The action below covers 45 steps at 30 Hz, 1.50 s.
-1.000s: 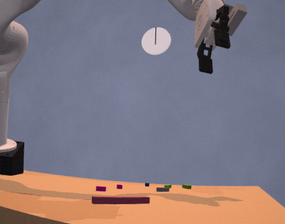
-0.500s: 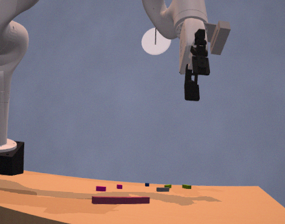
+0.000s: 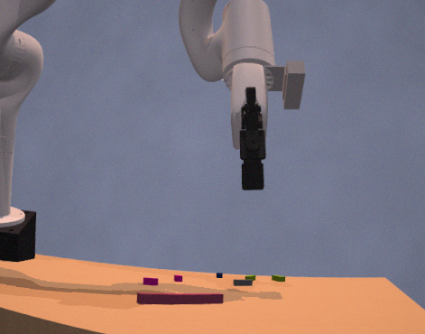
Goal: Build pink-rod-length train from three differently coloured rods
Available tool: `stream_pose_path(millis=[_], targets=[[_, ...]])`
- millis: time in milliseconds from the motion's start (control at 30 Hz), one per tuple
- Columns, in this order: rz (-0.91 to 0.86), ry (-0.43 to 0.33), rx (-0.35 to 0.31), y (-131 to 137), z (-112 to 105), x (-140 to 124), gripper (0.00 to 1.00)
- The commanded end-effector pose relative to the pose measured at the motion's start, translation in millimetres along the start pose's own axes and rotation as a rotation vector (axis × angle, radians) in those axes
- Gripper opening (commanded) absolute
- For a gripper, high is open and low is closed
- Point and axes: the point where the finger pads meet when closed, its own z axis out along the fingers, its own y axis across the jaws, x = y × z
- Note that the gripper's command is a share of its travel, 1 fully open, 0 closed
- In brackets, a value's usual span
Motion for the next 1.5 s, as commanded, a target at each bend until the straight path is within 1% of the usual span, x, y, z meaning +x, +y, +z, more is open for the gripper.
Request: stream_pose_path(millis=[0,67,100,200,233,300,333,433,467,533,567,633,667,733,767,867,933,1000,1033,1067,1133,1200,1467], targets=[[0.055,0.024,0.024,-15.0,17.2,-26.4,1.00],[0.055,0.024,0.024,-15.0,17.2,-26.4,1.00],[0.080,0.022,0.047,-24.0,24.6,-41.7,1.00],[0.080,0.022,0.047,-24.0,24.6,-41.7,1.00],[0.103,0.017,0.071,-33.0,31.0,-57.0,1.00],[0.103,0.017,0.071,-33.0,31.0,-57.0,1.00],[0.125,0.009,0.095,-41.8,36.5,-72.1,1.00],[0.125,0.009,0.095,-41.8,36.5,-72.1,1.00],[0.146,0.000,0.118,-50.2,40.9,-86.7,1.00],[0.146,0.000,0.118,-50.2,40.9,-86.7,1.00],[0.165,-0.011,0.140,-58.2,44.5,-100.6,1.00],[0.165,-0.011,0.140,-58.2,44.5,-100.6,1.00],[0.182,-0.022,0.161,-65.4,47.3,-113.5,1.00],[0.182,-0.022,0.161,-65.4,47.3,-113.5,1.00],[0.198,-0.033,0.179,-72.0,49.4,-125.3,1.00],[0.198,-0.033,0.179,-72.0,49.4,-125.3,1.00],[0.223,-0.054,0.209,-82.7,52.1,-144.9,1.00],[0.223,-0.054,0.209,-82.7,52.1,-144.9,1.00],[0.233,-0.063,0.221,-86.8,52.9,-152.5,1.00],[0.233,-0.063,0.221,-86.8,52.9,-152.5,1.00],[0.246,-0.076,0.237,-92.5,53.7,-163.2,1.00],[0.253,-0.083,0.245,-95.3,54.0,-168.7,1.00],[0.255,-0.085,0.247,-96.2,54.1,-170.3,1.00]])
